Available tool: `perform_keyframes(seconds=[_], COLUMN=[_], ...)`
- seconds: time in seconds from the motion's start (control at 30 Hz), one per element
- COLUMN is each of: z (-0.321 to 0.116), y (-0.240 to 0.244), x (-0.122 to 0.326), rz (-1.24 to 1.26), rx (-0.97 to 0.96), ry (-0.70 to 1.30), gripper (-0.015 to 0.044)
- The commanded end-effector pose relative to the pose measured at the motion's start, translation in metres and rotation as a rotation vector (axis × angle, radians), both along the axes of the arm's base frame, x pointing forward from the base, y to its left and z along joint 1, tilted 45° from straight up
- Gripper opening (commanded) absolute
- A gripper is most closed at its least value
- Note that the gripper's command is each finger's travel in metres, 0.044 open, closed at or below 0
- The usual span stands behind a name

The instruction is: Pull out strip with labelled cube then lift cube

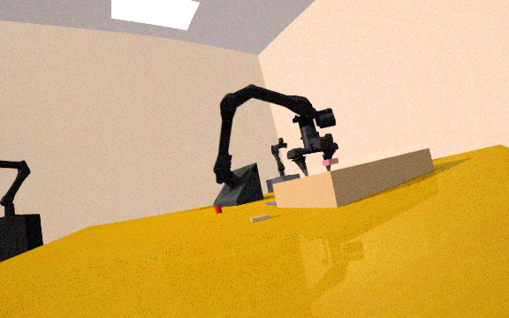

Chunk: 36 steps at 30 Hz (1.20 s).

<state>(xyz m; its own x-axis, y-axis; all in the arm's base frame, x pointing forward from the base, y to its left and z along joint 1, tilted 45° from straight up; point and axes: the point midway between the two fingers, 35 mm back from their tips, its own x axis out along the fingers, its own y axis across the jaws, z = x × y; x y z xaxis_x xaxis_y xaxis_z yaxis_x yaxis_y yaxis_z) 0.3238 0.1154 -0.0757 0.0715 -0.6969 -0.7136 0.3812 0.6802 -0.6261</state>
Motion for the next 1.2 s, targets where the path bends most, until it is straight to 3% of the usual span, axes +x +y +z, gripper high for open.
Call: perform_keyframes(seconds=[0.0,1.0,1.17], z=[0.005,0.041,0.038], y=[-0.001,-0.009,-0.012], x=[0.014,0.118,0.119], rz=[0.003,0.003,0.003], rx=[-0.003,-0.004,-0.004], ry=[-0.001,-0.006,-0.006], gripper=[0.0440,0.0440,0.0309])
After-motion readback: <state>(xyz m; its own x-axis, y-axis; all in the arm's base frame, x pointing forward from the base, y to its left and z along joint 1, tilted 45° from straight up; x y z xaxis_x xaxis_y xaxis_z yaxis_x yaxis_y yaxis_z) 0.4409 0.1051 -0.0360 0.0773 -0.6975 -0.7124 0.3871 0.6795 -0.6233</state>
